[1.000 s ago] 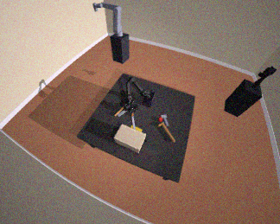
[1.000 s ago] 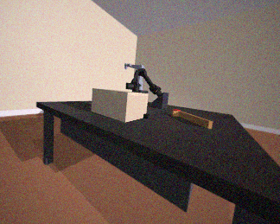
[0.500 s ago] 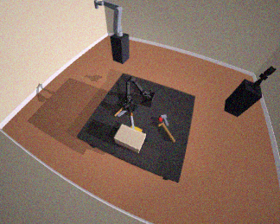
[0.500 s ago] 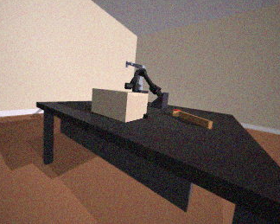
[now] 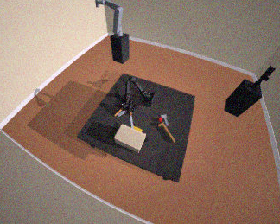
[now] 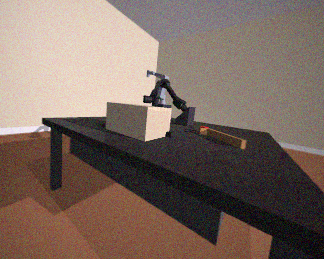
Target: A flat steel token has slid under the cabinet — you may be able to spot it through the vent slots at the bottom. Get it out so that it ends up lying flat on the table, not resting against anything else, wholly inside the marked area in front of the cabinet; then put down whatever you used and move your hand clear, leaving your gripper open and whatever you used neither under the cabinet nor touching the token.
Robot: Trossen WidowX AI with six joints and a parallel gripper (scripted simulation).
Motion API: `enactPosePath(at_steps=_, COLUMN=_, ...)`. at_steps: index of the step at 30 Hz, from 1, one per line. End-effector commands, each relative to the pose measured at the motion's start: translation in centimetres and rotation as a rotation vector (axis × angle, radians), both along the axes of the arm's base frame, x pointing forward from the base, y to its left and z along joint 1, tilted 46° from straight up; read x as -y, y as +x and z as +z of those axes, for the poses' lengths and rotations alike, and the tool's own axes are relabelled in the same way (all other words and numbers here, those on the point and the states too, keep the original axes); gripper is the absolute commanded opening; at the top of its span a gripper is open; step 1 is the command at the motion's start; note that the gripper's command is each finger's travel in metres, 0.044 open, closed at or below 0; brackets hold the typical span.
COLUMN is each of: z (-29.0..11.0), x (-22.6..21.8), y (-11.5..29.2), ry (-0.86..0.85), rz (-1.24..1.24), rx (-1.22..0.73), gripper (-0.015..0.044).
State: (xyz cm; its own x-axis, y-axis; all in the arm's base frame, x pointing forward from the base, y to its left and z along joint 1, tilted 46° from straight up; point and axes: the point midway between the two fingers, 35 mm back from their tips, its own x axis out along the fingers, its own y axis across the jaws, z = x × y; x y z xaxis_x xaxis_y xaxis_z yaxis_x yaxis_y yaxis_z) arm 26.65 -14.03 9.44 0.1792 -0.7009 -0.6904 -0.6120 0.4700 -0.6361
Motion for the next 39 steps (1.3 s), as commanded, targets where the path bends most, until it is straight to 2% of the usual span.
enactPosePath(at_steps=1, z=0.5, x=0.1, y=0.2, ry=-0.002, rz=-0.017, rx=0.030, gripper=0.0000)
enactPosePath(at_steps=23, z=0.5, x=0.1, y=0.2, ry=0.030, rz=-0.136, rx=0.151, gripper=0.0000)
enactPosePath(at_steps=39, z=0.8, x=0.8, y=-1.2, ry=0.028, rz=-0.129, rx=0.143, gripper=0.0000)
